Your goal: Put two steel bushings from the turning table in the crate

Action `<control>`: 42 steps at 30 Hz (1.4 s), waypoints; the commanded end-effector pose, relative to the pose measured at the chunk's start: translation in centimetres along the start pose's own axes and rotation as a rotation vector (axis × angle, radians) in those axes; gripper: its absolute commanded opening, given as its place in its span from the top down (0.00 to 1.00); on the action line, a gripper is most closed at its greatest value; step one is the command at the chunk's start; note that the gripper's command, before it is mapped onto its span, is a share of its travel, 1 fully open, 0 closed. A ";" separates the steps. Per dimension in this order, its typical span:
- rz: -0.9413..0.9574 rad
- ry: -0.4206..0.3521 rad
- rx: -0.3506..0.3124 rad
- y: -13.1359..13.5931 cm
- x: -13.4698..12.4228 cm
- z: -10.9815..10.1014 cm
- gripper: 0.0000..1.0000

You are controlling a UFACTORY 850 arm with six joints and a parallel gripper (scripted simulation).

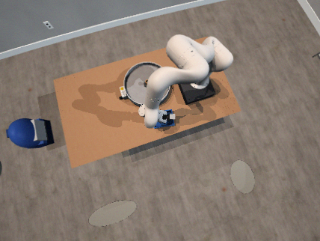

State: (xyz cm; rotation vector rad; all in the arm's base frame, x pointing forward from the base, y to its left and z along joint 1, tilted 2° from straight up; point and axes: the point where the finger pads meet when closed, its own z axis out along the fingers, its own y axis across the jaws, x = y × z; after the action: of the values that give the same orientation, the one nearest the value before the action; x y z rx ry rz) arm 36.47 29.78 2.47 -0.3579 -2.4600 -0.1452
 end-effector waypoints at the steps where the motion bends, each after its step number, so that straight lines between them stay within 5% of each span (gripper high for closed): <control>1: -0.001 -0.001 -0.001 0.1 -0.4 0.4 1.00; 42: -0.001 -0.001 -0.001 0.1 -1.5 1.7 1.00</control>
State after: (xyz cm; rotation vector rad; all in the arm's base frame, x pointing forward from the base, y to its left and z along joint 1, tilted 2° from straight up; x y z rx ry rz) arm 36.58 29.79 0.14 -0.3579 -2.4600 -0.1453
